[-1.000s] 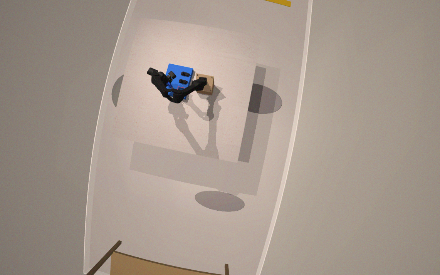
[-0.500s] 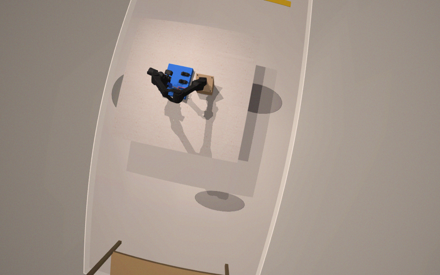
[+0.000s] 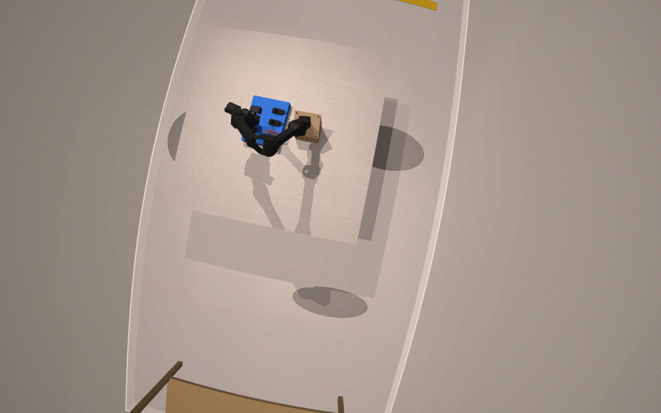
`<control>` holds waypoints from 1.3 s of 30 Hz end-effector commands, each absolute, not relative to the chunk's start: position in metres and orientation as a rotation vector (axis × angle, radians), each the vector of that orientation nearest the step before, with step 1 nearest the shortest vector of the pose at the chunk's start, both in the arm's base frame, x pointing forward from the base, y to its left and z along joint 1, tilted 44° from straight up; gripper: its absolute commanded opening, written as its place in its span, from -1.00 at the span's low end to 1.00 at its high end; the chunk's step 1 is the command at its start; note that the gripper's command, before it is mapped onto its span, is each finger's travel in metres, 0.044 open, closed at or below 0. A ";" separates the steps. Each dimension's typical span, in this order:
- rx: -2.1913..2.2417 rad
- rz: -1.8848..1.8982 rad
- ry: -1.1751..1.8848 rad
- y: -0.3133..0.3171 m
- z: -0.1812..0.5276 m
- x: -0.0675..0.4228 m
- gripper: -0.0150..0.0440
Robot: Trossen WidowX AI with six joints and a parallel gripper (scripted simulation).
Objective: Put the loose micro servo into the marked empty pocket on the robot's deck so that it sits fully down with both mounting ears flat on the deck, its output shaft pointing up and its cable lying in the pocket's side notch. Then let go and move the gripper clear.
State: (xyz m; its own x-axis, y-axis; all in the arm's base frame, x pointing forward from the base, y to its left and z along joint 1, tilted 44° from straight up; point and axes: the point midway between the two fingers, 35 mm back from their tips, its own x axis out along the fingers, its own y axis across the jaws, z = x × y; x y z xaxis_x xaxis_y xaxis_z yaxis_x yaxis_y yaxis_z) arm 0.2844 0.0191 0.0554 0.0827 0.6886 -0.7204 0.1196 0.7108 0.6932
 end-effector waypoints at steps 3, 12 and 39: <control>0.709 0.483 1.442 0.021 0.057 0.262 -0.49; 0.710 0.482 1.445 0.027 0.057 0.221 -0.49; 0.712 0.483 1.445 0.044 0.043 0.199 -0.49</control>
State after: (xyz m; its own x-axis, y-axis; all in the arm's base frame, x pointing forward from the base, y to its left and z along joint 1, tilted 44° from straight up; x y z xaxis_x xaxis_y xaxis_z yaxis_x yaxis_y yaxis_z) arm 0.1985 0.0434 0.0434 0.0842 0.6864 -0.7224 0.1142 0.7135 0.6913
